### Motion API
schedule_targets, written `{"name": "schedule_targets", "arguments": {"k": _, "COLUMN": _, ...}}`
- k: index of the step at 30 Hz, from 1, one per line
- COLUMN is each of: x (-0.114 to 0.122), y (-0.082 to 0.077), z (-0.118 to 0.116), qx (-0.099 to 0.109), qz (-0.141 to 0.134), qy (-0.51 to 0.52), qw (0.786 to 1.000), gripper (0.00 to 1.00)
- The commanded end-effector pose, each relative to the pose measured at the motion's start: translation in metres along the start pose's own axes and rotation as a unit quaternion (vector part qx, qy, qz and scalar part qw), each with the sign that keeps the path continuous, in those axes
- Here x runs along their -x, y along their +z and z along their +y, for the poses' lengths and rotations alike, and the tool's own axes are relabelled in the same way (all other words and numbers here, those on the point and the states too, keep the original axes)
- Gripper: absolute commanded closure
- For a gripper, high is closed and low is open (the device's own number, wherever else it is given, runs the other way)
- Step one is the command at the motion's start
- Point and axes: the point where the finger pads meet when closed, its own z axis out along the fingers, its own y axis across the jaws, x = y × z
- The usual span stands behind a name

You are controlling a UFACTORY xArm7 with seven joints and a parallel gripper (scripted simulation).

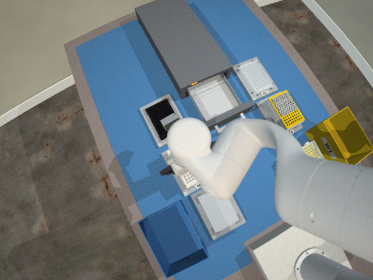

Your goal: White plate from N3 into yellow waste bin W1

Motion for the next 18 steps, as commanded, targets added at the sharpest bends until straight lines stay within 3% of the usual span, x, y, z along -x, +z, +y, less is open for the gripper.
{"name": "schedule_targets", "arguments": {"k": 1, "x": -0.002, "y": -0.008, "z": 0.000, "qx": -0.001, "qz": 0.002, "qy": 0.000, "qw": 1.000, "gripper": 1.00}}
{"name": "schedule_targets", "arguments": {"k": 18, "x": -0.001, "y": -0.033, "z": 0.000, "qx": -0.001, "qz": 0.002, "qy": 0.000, "qw": 1.000, "gripper": 1.00}}
